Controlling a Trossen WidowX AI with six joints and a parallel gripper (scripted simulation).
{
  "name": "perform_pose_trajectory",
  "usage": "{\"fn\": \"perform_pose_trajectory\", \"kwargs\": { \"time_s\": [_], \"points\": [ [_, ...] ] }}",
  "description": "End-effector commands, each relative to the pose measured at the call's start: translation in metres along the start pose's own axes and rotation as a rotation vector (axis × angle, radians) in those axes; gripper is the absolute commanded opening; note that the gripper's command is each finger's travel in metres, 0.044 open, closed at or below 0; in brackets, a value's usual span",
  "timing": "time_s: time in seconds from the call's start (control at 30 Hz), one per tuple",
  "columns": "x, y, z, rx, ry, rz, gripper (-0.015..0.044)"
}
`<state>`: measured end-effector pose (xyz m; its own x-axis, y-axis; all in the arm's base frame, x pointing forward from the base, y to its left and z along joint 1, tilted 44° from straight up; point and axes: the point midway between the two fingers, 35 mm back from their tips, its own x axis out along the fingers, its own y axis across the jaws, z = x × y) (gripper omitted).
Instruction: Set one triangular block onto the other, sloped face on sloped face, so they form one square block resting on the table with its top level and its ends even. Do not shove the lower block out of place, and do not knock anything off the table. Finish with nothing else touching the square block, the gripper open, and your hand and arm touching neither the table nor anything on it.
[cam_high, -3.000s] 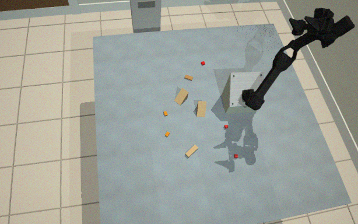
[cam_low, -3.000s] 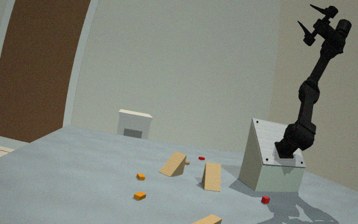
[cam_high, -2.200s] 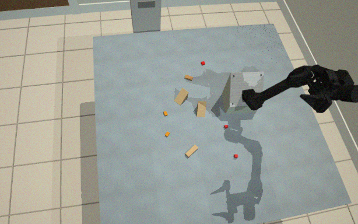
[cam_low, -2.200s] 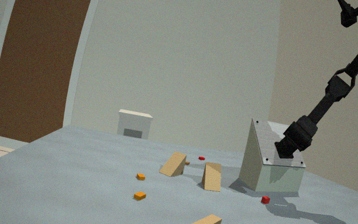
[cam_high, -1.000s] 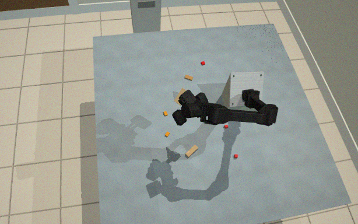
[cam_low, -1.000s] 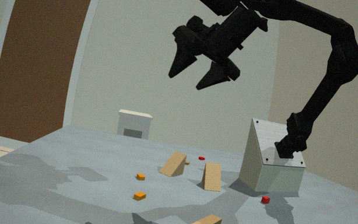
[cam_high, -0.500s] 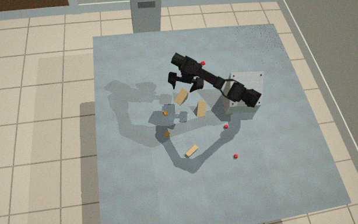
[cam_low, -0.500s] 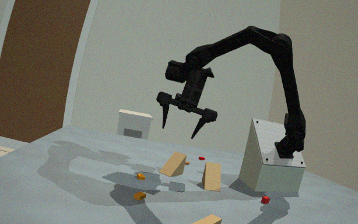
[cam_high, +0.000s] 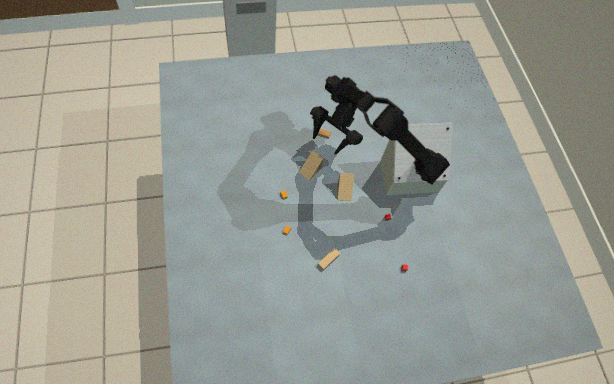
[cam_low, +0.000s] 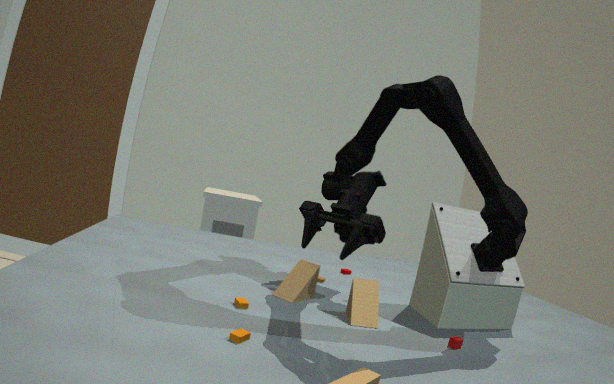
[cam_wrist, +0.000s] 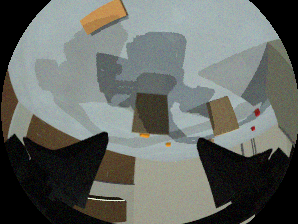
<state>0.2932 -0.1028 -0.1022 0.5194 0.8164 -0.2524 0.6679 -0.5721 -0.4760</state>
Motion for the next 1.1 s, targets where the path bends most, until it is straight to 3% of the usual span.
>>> {"fn": "perform_pose_trajectory", "kwargs": {
  "time_s": [0.0, 1.07],
  "points": [
    [0.000, 0.002, -0.001, 0.005, 0.010, 0.010, 0.0440],
    [0.048, 0.012, 0.013, 0.009, -0.013, 0.036, 0.0440]
  ]
}}
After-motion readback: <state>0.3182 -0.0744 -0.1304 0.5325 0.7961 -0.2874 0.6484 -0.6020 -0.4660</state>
